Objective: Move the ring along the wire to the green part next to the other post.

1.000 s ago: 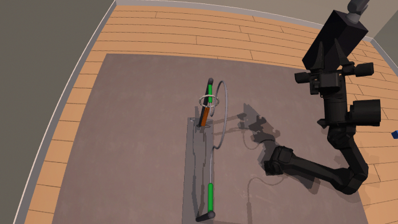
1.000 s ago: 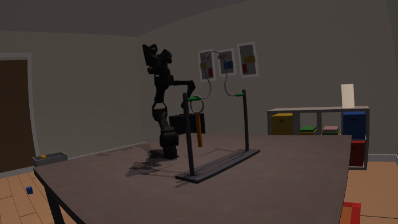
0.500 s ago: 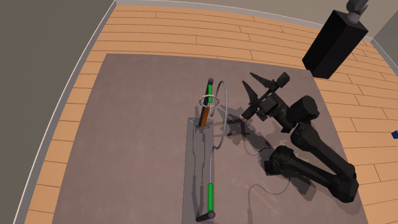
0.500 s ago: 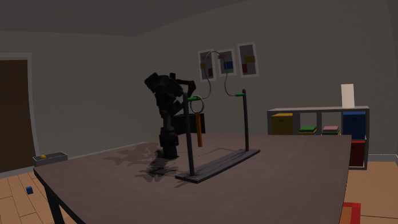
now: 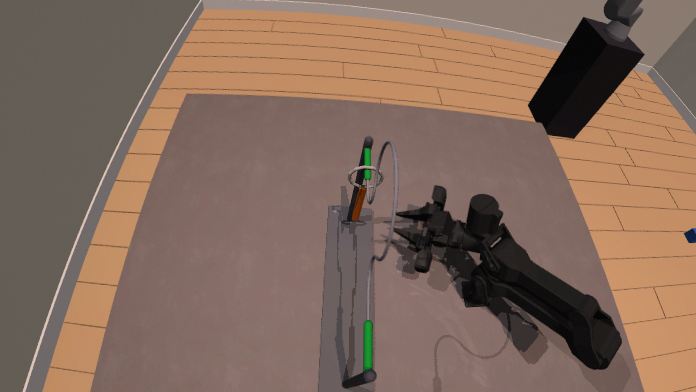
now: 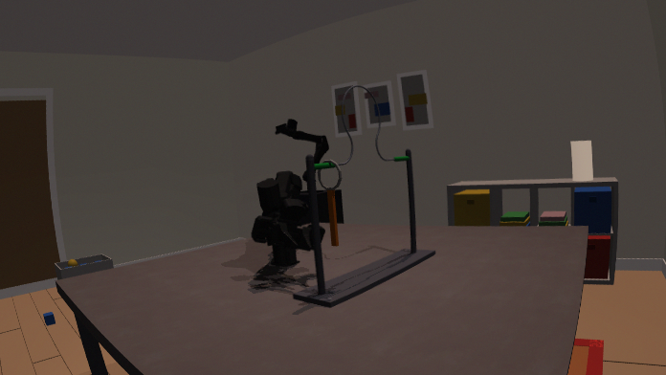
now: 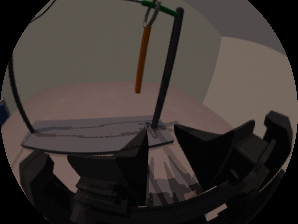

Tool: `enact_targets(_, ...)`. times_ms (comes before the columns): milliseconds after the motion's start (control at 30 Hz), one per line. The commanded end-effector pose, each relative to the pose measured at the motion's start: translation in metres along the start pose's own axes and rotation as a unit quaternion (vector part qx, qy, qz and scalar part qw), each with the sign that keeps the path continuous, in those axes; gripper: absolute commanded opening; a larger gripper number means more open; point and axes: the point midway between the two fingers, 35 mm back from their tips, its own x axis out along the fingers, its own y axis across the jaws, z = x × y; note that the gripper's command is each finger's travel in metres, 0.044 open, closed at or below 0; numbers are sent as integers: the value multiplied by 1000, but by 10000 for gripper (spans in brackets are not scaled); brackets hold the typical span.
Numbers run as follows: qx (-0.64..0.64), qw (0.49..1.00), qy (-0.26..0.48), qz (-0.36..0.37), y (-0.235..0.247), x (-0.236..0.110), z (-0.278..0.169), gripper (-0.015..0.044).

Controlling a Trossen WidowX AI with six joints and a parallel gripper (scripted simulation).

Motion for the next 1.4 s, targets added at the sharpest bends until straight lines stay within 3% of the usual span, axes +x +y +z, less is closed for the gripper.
enact_targets(0, 32, 999, 1, 20, 9, -1, -8, 160)
enact_targets(1367, 114, 973, -127, 153, -1, 39, 41, 160)
